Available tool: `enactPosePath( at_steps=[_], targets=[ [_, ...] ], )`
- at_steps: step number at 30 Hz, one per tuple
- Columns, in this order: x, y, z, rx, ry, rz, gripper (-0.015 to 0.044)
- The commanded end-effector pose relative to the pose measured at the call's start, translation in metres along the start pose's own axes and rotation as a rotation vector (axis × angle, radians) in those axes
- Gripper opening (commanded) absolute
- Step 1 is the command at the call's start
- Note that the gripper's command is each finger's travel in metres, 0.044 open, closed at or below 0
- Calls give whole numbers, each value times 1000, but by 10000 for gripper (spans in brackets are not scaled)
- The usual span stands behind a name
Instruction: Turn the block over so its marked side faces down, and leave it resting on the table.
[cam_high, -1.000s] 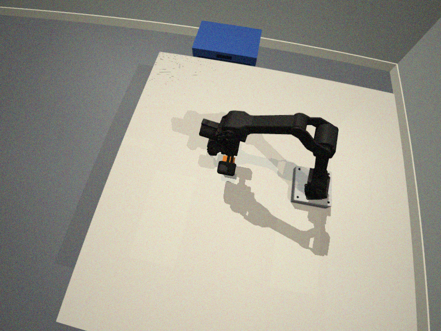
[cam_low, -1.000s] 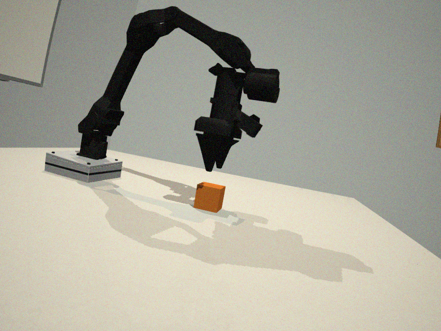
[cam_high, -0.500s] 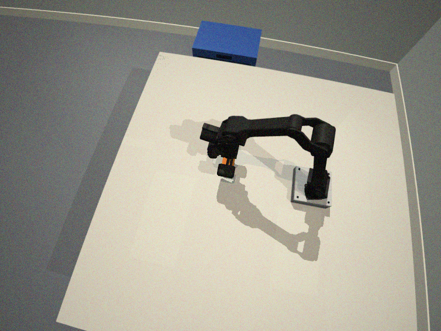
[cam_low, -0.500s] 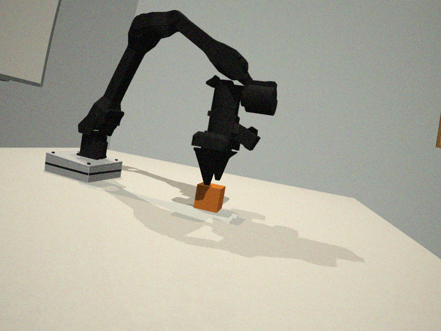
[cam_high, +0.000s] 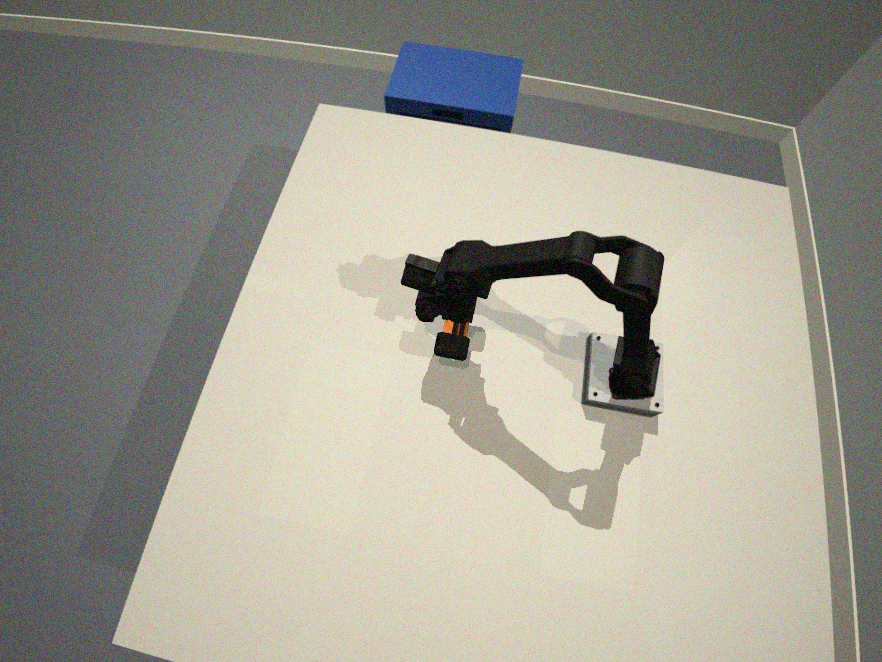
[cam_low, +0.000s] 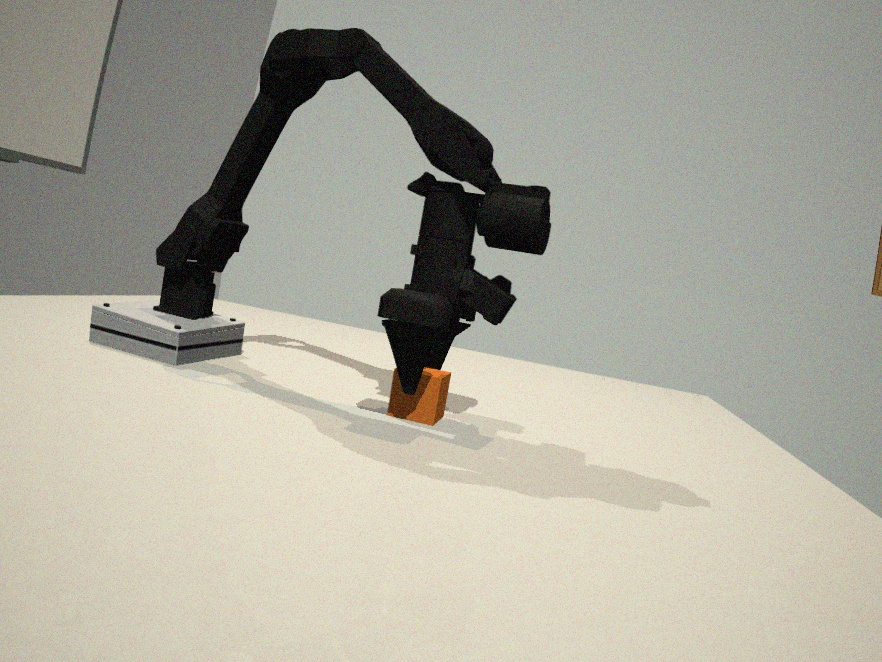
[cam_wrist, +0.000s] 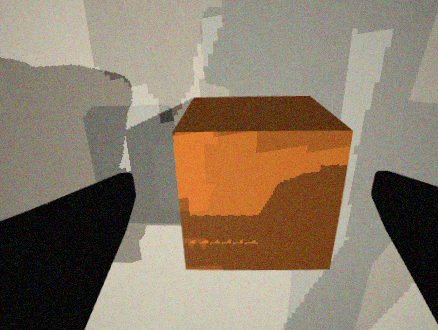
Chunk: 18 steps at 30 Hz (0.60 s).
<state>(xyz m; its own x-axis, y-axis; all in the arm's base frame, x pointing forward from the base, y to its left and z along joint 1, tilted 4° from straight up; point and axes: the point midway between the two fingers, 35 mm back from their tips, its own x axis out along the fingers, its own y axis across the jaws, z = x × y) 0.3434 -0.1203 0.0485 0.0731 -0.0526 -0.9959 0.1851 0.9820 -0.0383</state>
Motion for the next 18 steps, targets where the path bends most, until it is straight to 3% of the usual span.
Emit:
enactPosePath(
  at_steps=[1,8,18],
  targets=[
    [3,-1,-1,-2,1,-5,414],
    [3,-1,-1,-2,1,-5,230],
    [3,-1,-1,-2,1,-5,163]
  ],
)
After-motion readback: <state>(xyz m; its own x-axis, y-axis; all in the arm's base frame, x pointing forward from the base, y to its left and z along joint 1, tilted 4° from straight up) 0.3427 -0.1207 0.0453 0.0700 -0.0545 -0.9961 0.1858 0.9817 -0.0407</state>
